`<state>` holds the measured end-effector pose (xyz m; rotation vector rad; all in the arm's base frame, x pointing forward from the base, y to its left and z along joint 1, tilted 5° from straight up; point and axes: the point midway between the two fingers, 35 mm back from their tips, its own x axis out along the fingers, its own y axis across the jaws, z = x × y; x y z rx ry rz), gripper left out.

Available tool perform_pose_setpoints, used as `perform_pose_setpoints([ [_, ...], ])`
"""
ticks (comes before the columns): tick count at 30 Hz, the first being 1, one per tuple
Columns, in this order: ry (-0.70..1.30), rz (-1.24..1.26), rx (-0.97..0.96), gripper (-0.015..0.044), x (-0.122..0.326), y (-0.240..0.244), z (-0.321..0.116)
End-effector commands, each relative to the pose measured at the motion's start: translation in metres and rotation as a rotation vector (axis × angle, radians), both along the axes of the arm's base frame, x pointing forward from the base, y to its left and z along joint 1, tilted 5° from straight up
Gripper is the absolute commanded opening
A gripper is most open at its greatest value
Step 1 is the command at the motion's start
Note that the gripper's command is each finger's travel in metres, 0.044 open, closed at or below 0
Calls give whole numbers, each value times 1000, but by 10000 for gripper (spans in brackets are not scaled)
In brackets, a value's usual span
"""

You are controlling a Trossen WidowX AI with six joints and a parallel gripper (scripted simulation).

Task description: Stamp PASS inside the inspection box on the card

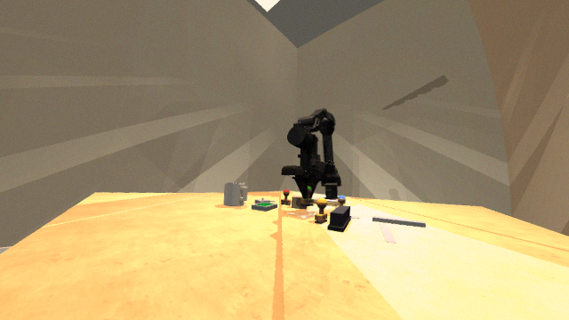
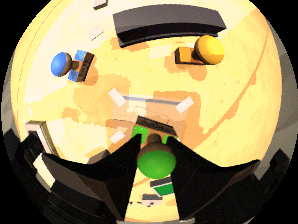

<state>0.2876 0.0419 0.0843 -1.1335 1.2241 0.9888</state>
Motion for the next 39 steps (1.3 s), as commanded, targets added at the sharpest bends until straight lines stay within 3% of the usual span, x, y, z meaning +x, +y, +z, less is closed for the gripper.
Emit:
perform_pose_setpoints([
  [1, 4, 4, -4, 0, 0, -1, -4],
  [39, 4, 4, -4, 0, 0, -2, -25],
])
